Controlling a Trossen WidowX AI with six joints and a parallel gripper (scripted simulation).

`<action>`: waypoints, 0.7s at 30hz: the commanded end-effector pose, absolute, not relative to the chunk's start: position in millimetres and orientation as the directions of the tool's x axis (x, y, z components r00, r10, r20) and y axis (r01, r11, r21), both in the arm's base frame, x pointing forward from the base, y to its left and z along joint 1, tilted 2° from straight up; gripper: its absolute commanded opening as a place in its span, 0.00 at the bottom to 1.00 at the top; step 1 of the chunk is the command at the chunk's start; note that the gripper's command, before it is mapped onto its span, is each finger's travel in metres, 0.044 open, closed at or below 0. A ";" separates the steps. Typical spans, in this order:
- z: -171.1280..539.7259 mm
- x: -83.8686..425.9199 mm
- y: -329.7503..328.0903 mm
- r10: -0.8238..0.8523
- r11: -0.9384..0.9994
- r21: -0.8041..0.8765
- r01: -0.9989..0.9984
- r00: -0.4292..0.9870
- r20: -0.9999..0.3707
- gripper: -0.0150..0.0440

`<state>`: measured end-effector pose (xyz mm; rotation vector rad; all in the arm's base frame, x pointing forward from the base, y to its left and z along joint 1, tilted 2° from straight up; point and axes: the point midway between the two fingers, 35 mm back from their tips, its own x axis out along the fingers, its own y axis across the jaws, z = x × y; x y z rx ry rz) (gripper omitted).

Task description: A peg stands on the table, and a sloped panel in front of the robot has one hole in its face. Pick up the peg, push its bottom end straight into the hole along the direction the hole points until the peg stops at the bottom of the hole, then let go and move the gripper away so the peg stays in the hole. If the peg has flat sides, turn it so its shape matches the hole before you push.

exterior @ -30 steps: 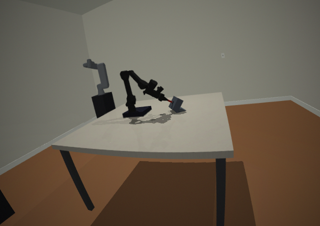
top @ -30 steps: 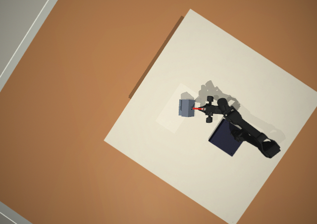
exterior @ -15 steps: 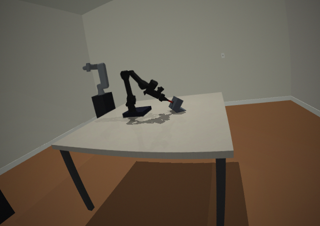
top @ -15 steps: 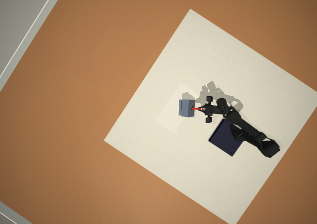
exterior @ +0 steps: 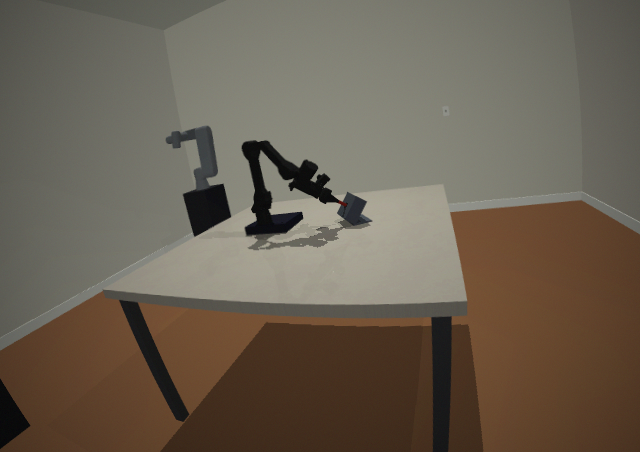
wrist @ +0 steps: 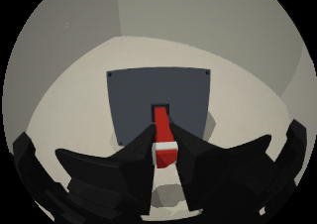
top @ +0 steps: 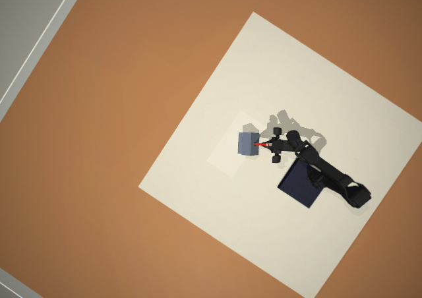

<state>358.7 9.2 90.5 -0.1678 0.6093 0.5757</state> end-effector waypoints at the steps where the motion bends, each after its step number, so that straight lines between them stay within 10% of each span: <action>1: 89.3 361.7 9.9 0.456 0.834 0.017 -0.551 0.673 -0.583 0.25; 21: 81.4 371.0 16.3 0.456 0.834 0.017 -0.551 0.673 -0.582 0.25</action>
